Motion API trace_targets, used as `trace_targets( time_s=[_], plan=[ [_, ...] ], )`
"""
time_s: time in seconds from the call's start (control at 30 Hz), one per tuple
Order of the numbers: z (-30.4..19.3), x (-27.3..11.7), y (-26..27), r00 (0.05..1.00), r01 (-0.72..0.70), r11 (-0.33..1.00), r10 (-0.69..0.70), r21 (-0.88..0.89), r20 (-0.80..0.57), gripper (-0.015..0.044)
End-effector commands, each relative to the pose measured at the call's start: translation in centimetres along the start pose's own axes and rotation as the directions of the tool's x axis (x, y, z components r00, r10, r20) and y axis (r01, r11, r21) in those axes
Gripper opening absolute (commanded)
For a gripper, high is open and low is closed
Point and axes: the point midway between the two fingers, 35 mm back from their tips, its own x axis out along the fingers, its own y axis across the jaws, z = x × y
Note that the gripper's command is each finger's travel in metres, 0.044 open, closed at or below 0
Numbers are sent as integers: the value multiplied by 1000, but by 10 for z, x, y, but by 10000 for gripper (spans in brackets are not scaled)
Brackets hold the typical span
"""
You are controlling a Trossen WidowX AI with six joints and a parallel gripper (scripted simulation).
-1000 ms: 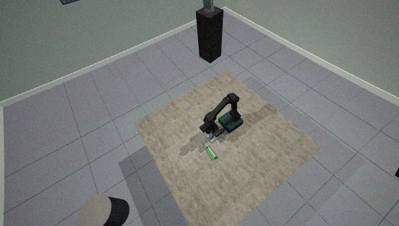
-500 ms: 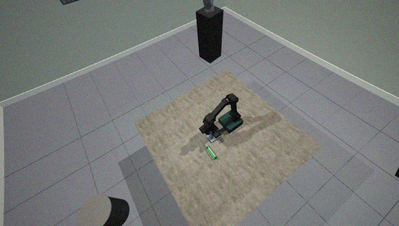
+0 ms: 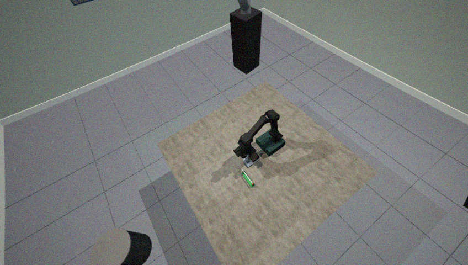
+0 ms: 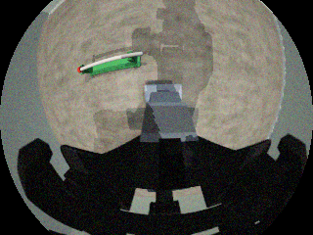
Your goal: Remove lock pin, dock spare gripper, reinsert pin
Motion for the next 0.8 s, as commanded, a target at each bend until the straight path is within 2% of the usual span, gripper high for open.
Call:
trace_targets(
  time_s=[0.0,0.4,0.77],
  plan=[
    [0,0,0,1000,0,1000,0,0,2,131],
    [0,0,0,1000,0,1000,0,0,2,440],
    [-14,-15,0,1000,2,1000,-2,-3,-23,440]
  ],
)
